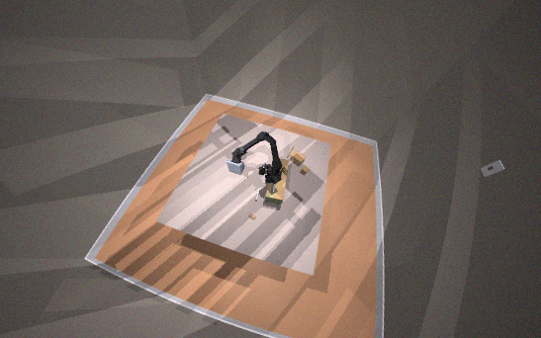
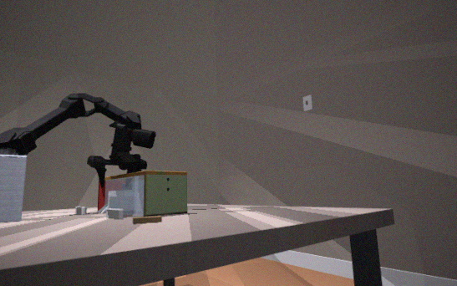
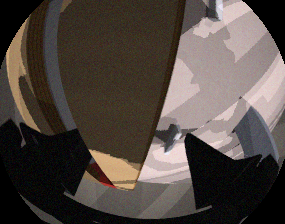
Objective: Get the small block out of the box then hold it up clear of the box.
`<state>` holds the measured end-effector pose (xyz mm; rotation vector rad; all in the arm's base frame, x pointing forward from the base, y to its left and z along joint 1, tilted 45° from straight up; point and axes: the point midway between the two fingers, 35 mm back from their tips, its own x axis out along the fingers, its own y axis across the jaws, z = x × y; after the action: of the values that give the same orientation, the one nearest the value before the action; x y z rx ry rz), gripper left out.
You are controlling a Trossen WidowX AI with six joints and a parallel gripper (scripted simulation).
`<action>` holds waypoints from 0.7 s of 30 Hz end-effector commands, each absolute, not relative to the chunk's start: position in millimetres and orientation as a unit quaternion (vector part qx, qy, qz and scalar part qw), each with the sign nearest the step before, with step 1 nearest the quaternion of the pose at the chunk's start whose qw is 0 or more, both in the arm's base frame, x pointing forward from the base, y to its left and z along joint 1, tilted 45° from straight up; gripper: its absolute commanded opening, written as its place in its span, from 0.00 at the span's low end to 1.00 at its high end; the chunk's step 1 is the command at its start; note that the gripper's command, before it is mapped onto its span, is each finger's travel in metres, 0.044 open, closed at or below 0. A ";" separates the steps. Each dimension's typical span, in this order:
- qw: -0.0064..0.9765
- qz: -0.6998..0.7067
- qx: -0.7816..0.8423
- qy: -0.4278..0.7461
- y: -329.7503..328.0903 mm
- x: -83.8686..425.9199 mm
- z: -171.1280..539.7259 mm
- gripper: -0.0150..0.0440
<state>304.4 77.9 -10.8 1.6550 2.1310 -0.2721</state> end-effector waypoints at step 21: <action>0.211 -0.099 0.596 0.768 83.2 301.2 -6.1 0.93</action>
<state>302.7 79.3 -8.1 1.6559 2.1295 -0.2751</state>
